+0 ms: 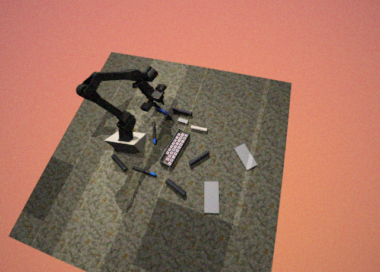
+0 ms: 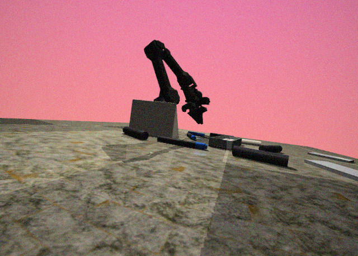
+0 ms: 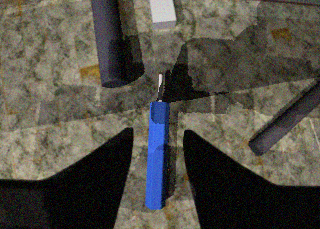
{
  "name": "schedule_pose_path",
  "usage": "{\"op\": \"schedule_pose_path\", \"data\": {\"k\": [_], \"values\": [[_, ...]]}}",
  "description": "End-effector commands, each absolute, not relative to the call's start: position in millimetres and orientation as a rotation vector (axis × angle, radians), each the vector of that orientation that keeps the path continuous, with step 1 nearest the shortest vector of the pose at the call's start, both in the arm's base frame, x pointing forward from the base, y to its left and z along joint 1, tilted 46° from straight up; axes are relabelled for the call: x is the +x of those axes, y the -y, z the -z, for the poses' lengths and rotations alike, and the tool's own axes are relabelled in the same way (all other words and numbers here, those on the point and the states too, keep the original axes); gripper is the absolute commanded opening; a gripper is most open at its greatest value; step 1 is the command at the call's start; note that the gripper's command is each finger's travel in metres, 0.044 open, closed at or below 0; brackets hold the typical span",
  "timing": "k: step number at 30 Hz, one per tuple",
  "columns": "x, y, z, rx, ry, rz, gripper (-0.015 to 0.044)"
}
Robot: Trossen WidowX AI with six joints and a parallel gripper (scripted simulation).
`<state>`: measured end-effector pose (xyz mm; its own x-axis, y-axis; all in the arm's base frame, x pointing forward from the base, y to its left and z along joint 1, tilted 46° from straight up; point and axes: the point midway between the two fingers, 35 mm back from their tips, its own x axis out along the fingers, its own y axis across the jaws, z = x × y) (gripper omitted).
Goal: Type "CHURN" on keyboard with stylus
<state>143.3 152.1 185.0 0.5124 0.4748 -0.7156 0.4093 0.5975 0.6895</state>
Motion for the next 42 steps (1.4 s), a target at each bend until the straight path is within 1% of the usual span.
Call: {"op": "schedule_pose_path", "data": {"k": [1, 42], "values": [[143, -153, -180, 0.980, -1.080, -0.038, 0.0150], [145, -172, -164, 0.981, -1.081, -0.039, 0.0150]]}}
